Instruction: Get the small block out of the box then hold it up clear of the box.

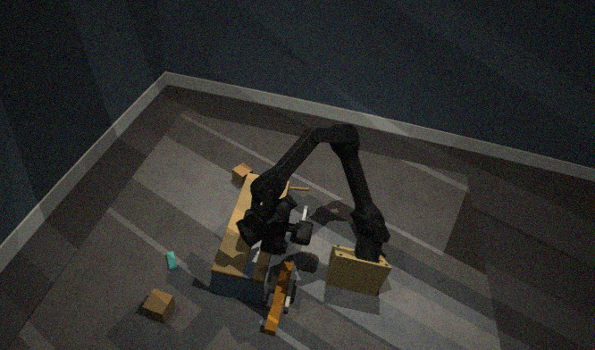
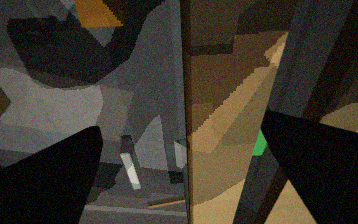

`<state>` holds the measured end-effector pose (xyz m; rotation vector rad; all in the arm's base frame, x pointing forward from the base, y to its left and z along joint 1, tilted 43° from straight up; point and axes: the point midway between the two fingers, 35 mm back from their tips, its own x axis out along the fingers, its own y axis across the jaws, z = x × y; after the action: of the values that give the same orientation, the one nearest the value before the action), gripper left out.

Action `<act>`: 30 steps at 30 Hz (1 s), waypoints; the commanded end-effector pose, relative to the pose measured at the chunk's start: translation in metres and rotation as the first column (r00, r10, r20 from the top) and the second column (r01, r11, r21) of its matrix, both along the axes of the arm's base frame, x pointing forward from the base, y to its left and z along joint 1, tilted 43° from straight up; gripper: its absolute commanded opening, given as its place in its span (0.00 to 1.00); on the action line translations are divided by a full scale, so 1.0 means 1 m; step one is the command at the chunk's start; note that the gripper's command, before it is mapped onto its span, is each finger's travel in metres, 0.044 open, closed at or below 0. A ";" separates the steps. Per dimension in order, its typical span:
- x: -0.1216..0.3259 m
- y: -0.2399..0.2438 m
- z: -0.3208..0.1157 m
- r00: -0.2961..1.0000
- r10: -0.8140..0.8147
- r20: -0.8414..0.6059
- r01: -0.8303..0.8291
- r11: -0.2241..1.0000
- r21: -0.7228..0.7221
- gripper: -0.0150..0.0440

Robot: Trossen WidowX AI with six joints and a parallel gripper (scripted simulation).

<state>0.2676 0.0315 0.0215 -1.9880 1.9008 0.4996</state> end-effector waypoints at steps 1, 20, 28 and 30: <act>-0.001 -0.006 -0.005 1.000 0.005 -0.007 -0.005 1.000 -0.005 0.93; -0.001 -0.022 -0.021 1.000 -0.001 0.001 0.001 1.000 -0.003 0.93; -0.001 -0.030 -0.015 1.000 -0.001 -0.001 0.001 1.000 -0.005 0.93; -0.001 -0.033 -0.013 1.000 -0.001 -0.001 0.001 1.000 -0.005 0.93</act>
<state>0.2668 0.0034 0.0044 -1.9841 1.9069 0.4961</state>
